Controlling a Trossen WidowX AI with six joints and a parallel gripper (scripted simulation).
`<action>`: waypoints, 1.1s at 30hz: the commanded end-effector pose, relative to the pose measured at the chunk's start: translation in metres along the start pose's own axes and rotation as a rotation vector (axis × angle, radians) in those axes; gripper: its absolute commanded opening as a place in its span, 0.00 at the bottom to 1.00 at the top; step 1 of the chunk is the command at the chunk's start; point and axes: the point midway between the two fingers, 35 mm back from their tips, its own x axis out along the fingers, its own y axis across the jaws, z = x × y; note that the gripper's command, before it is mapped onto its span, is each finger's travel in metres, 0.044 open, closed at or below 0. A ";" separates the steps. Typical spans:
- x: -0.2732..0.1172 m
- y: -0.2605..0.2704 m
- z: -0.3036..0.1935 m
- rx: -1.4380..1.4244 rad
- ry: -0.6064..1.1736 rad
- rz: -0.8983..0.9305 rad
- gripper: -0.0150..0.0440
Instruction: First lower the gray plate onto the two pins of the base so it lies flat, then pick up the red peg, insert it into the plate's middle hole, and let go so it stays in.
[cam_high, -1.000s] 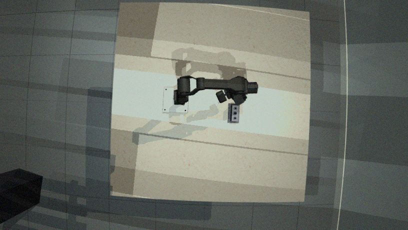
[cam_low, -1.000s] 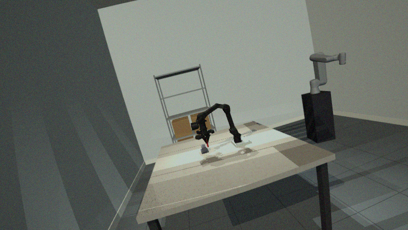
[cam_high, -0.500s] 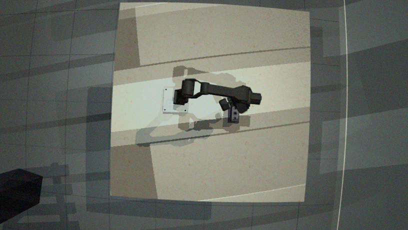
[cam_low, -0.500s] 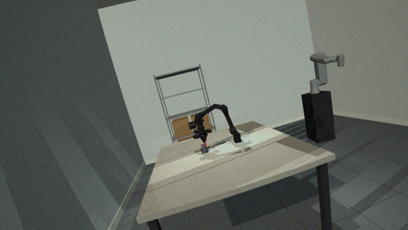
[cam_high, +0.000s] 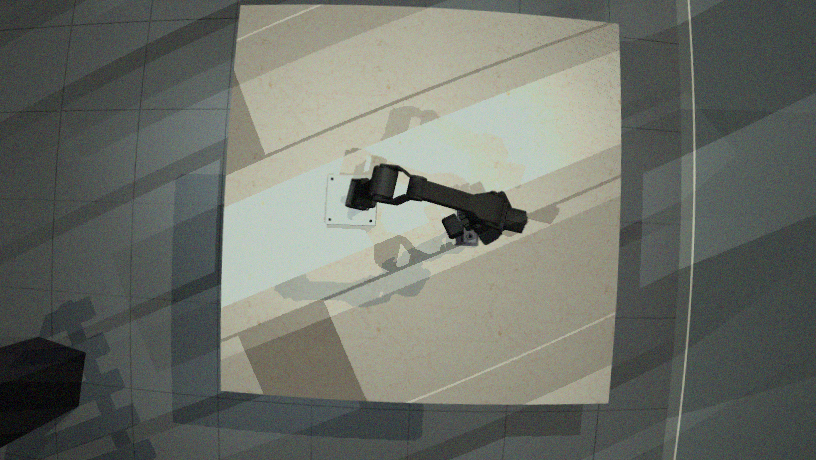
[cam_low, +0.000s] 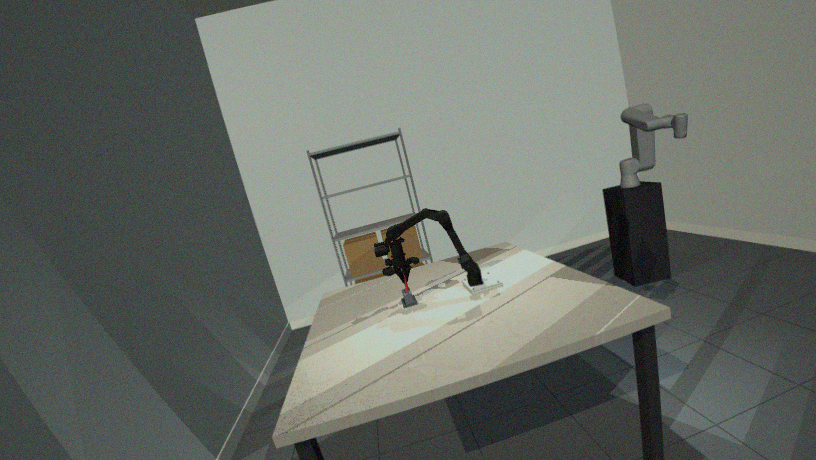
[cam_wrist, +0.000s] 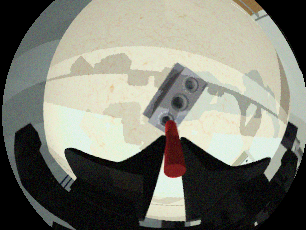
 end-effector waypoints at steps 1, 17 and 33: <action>-0.001 -0.002 0.010 -0.004 0.001 0.004 0.25; 0.000 -0.008 0.027 -0.005 0.002 0.005 0.25; 0.000 -0.008 0.028 0.001 -0.002 0.004 0.25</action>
